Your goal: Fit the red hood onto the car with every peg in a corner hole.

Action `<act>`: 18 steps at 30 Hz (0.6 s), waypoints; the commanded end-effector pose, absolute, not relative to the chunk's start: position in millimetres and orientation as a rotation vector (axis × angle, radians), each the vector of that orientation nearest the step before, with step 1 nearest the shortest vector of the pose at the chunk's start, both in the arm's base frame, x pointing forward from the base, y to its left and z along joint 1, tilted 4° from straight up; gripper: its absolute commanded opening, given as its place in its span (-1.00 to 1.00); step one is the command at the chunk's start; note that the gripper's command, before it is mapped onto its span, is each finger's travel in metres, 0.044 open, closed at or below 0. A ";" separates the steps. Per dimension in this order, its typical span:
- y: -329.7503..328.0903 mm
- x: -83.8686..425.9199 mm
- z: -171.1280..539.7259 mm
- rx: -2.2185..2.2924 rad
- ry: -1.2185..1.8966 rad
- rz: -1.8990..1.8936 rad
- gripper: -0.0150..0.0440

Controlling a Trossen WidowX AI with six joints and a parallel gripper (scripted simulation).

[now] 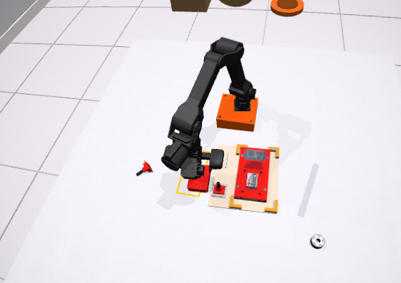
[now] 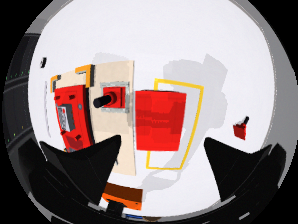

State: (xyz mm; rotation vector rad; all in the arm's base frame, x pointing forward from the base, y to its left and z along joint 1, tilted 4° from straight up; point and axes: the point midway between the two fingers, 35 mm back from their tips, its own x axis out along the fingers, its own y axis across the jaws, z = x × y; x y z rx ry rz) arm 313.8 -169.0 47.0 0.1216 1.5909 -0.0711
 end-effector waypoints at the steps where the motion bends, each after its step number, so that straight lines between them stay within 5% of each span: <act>1: -167.4 313.0 41.2 0.126 1.597 -0.061 1.00; 18: -166.9 312.8 29.5 0.126 1.597 -0.061 1.00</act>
